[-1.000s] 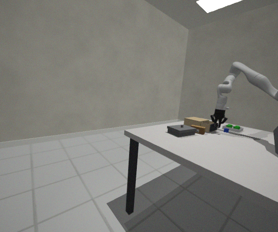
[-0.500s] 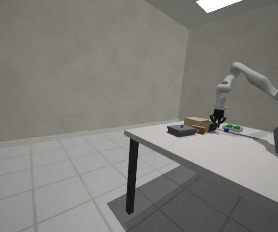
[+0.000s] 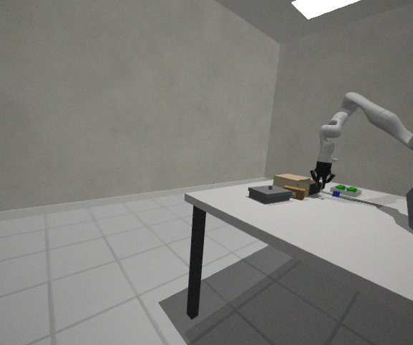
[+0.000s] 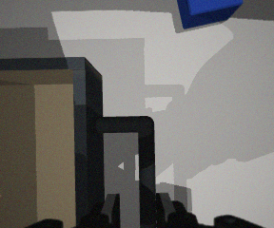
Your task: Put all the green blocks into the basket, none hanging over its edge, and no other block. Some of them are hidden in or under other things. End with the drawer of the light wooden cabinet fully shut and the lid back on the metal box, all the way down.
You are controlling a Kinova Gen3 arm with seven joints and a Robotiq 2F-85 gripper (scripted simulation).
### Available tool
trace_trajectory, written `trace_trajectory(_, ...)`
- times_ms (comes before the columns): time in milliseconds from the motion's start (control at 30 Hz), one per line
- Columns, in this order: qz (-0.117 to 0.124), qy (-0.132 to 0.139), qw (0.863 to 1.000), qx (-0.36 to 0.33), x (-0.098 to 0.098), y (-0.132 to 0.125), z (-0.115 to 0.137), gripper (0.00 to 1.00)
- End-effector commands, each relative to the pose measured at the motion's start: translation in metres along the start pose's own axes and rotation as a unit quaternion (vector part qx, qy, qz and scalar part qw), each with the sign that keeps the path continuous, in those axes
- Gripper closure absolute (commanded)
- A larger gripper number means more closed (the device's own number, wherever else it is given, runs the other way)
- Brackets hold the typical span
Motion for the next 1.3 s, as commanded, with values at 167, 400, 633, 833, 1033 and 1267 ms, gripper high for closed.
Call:
trace_trajectory(167, -0.001, 0.0, 1.0, -0.002, 0.002, -0.001, 0.001, 0.7)
trace_trajectory(400, -0.001, 0.0, 1.0, -0.002, 0.002, -0.003, 0.002, 0.7)
trace_trajectory(633, -0.001, 0.0, 1.0, -0.002, 0.002, -0.011, 0.003, 0.7)
trace_trajectory(833, -0.001, 0.0, 1.0, -0.002, 0.002, -0.02, 0.005, 0.7)
trace_trajectory(1033, -0.002, 0.001, 1.0, -0.002, 0.001, -0.032, 0.007, 0.7)
trace_trajectory(1267, -0.002, 0.001, 1.0, -0.002, 0.001, -0.048, 0.011, 0.7)
Point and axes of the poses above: the point where the finger pads meet when closed, its own x axis back along the fingers, its own y axis across the jaws, z = x × y, the point moved 2 cm from there along x, back along the fingers, and after that the axes turned 11 degrees about x, right-handed, at the moved point
